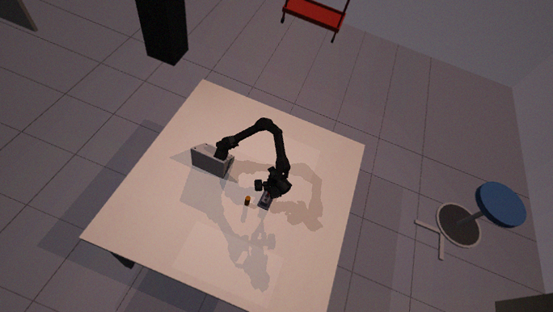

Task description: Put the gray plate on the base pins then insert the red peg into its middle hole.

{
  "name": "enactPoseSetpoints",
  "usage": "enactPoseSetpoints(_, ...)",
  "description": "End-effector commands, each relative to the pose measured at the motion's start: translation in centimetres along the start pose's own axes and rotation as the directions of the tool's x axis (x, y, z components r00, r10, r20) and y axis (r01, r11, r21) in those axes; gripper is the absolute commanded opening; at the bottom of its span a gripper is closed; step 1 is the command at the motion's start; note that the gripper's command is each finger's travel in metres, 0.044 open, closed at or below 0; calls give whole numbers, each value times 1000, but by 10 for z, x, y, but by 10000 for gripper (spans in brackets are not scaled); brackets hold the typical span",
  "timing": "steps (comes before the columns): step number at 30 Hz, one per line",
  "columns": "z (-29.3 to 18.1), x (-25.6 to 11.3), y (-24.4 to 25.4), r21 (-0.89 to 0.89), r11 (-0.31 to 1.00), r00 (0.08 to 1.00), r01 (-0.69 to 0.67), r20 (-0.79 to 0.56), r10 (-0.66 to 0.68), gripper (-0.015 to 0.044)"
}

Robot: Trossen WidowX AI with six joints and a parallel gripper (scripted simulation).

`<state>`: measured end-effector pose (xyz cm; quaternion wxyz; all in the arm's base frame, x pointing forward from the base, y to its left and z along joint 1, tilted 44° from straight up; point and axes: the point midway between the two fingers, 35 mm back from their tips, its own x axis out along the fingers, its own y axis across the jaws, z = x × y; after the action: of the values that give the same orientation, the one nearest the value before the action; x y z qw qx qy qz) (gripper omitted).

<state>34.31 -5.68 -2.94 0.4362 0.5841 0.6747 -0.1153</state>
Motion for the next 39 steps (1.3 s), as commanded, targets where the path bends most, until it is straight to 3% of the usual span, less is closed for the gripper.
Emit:
enactPoseSetpoints(1, 0, 0, -1, -3, 1000, 1000, 4, 1, -4, 0)
enactPoseSetpoints(39, 1, 15, -1, -9, 1000, 1000, 6, 4, -6, 0)
